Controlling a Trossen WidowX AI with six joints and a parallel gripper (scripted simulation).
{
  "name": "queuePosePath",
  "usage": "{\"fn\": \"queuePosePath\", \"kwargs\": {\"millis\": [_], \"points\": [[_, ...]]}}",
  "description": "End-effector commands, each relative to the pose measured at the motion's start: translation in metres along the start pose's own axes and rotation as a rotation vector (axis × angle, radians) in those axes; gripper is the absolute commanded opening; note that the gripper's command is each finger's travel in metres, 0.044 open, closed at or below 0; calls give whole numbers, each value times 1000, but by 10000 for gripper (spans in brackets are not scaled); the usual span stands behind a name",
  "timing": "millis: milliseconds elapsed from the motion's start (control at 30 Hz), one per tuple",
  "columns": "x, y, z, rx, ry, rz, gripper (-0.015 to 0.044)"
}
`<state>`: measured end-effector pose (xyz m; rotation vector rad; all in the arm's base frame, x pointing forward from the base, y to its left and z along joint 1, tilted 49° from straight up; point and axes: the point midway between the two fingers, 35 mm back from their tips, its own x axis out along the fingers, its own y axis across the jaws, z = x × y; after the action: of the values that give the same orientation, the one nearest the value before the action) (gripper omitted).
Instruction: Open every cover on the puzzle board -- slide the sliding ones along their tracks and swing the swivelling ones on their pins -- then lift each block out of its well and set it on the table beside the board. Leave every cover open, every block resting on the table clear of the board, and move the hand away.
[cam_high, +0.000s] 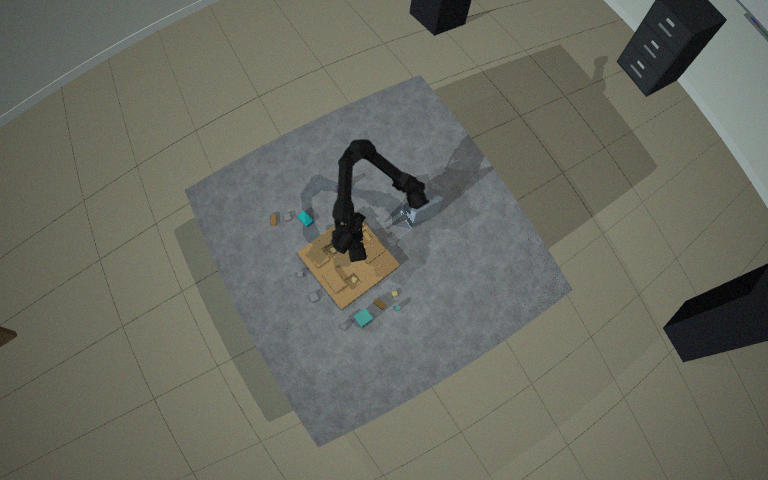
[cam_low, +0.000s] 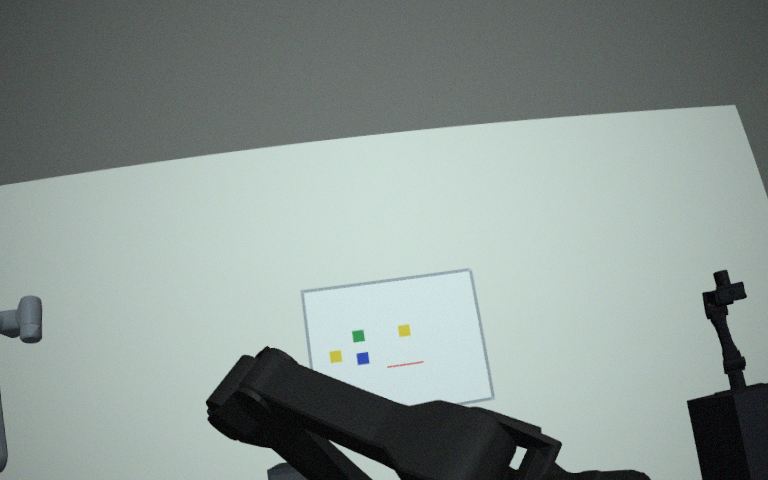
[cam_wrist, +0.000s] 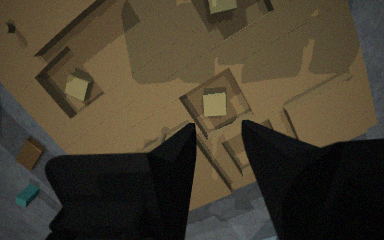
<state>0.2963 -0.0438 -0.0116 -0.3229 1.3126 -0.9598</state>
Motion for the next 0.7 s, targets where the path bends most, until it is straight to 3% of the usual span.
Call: {"fn": "queuePosePath", "kwargs": {"millis": [0, 667], "points": [[10, -2, -2, -5, 6, -8, 144], [26, -2, -3, -8, 5, -9, 144]]}}
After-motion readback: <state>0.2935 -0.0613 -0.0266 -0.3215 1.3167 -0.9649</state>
